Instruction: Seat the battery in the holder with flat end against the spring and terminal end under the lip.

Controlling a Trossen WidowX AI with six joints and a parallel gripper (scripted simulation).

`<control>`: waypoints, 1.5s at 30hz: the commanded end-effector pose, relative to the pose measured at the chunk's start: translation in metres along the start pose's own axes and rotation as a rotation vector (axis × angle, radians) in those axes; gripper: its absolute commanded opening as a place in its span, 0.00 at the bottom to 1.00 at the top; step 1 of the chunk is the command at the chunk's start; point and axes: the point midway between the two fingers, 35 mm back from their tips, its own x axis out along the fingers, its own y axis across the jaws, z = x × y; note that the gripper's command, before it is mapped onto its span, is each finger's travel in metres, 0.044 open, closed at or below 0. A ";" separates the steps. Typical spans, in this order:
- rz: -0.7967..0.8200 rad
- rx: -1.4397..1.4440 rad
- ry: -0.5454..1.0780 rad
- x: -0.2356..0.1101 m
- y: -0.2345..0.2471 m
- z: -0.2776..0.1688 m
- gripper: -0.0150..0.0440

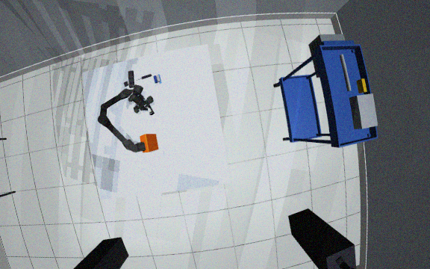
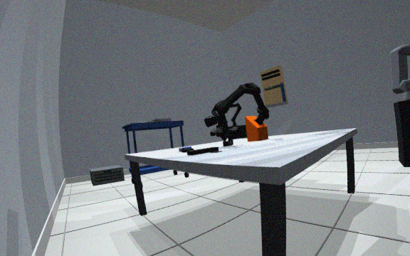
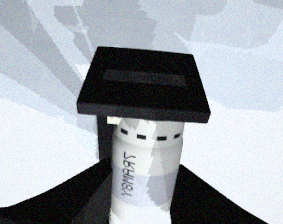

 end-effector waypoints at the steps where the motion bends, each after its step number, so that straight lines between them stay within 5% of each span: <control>1: -0.011 -0.007 -0.039 0.001 -0.002 0.006 0.40; 45: -0.013 0.010 -0.251 0.009 -0.001 0.000 0.40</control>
